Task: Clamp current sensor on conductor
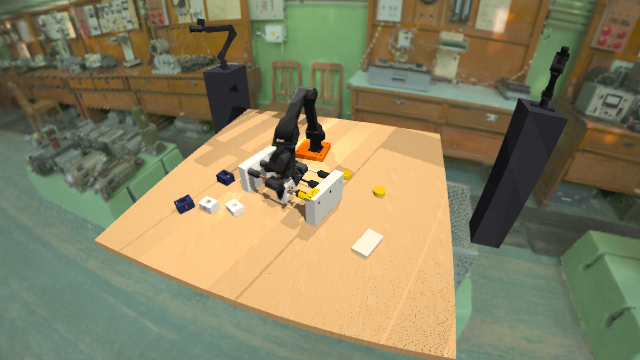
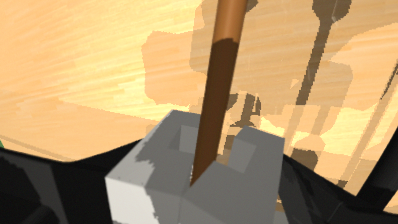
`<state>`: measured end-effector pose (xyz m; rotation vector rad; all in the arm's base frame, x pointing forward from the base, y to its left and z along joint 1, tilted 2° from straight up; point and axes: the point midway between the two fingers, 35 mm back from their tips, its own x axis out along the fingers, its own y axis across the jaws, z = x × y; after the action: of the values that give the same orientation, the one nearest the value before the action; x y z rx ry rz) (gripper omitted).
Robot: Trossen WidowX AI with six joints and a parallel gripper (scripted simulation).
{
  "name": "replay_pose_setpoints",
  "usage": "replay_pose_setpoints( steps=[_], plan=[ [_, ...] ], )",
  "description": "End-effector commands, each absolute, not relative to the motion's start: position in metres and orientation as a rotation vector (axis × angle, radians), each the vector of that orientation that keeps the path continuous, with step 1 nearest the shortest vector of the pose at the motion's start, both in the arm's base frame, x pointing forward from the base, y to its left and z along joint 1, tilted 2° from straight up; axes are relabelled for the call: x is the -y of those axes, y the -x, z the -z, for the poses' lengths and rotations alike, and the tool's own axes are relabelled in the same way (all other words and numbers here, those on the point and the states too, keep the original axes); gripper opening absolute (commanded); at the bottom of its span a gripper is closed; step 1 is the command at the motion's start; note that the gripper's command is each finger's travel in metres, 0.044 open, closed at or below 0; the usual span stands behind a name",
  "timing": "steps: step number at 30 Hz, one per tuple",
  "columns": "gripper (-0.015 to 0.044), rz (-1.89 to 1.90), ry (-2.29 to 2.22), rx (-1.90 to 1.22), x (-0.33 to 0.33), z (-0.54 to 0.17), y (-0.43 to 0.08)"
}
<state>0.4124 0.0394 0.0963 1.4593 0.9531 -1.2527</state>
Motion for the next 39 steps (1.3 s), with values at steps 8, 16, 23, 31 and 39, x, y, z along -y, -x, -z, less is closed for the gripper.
replay_pose_setpoints(
  steps=[8, 16, 23, 31, 39],
  plan=[
    [0.0000, 1.182, -1.491, -0.876, -0.039, -0.104, -0.411],
    [0.0000, 1.186, -1.490, -0.880, -0.039, -0.104, -0.411],
    [0.0000, 1.288, -1.444, -0.999, -0.038, -0.107, -0.418],
    [0.0000, 1.362, -1.411, -1.087, -0.037, -0.109, -0.420],
    [0.0000, 1.362, -1.411, -1.087, -0.037, -0.109, -0.421]
  ],
)
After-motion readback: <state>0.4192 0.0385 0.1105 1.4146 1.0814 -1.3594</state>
